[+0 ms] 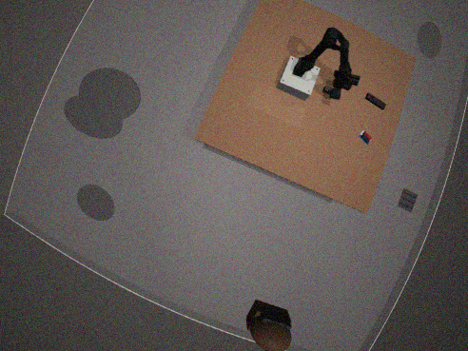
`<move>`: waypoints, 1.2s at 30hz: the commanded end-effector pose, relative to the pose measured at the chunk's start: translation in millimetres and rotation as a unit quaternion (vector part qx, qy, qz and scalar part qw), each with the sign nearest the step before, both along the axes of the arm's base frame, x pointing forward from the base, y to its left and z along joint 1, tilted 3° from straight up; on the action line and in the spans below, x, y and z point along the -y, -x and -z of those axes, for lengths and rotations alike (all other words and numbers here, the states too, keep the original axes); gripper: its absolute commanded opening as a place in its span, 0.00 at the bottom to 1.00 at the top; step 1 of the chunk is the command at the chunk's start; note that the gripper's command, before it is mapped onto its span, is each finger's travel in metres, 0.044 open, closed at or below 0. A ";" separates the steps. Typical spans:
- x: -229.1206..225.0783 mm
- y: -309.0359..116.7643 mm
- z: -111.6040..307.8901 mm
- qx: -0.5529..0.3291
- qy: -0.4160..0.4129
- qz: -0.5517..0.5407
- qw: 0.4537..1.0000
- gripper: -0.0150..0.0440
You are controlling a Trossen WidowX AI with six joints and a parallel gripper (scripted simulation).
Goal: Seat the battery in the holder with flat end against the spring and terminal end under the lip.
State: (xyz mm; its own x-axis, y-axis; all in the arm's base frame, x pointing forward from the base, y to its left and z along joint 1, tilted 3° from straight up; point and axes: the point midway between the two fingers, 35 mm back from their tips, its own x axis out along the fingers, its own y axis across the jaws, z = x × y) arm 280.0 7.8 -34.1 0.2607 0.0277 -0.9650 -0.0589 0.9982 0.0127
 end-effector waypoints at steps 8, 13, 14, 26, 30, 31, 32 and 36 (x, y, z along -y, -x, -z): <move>-0.1 4.3 7.5 0.031 -0.003 0.003 1.000 0.39; -0.1 5.5 10.2 0.047 -0.003 0.004 0.999 0.39; -0.1 5.8 10.7 0.050 -0.003 0.004 0.999 0.39; -0.2 9.9 15.0 0.088 -0.004 0.006 0.996 0.39; -0.3 11.7 16.0 0.099 -0.004 0.007 0.995 0.39; -0.3 12.1 16.2 0.102 -0.004 0.007 0.995 0.39; -0.4 12.6 16.3 0.105 -0.004 0.007 0.994 0.39; -0.4 13.8 16.7 0.112 -0.004 0.007 0.994 0.39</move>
State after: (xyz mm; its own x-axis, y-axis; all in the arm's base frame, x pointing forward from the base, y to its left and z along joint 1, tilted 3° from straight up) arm 270.3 8.6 -49.0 0.4677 0.0327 -0.8833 -0.0520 0.9986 0.0095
